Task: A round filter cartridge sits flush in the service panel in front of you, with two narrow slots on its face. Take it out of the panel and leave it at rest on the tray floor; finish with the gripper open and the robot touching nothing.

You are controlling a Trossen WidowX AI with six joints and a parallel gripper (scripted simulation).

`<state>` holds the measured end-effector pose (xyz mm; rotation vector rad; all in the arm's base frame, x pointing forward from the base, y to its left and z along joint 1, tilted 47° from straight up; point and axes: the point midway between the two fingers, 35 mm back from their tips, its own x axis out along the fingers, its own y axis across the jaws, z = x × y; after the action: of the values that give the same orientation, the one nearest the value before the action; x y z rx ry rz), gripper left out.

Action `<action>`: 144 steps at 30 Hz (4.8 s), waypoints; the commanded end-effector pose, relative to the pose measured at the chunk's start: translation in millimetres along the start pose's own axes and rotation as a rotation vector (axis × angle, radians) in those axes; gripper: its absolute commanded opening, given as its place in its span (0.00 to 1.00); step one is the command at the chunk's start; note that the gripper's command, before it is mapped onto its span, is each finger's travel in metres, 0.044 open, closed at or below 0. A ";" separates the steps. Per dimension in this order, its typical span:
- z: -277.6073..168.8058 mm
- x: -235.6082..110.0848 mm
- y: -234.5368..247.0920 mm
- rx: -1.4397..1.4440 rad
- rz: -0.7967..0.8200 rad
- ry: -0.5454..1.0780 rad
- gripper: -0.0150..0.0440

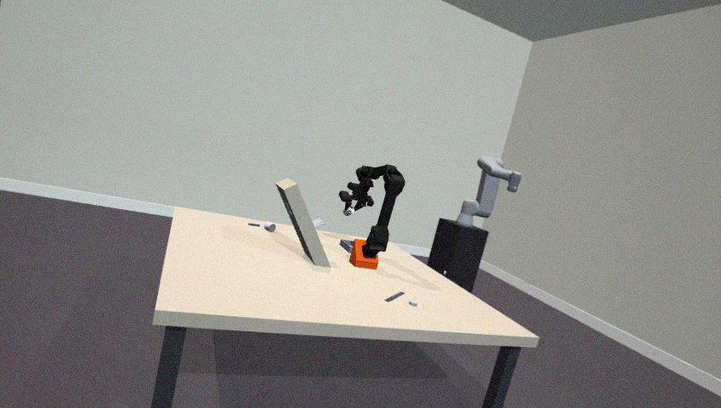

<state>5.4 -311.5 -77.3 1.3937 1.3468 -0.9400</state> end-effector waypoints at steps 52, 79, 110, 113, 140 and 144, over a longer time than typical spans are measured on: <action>-100.4 122.2 -88.1 0.341 -0.189 0.024 0.92; -72.4 75.0 -88.6 0.334 -0.193 0.030 1.00; -72.4 75.0 -88.6 0.334 -0.193 0.030 1.00; -72.4 75.0 -88.6 0.334 -0.193 0.030 1.00; -72.4 75.0 -88.6 0.334 -0.193 0.030 1.00; -72.4 75.0 -88.6 0.334 -0.193 0.030 1.00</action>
<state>-81.0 -226.4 -141.2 1.5520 1.4114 -1.3243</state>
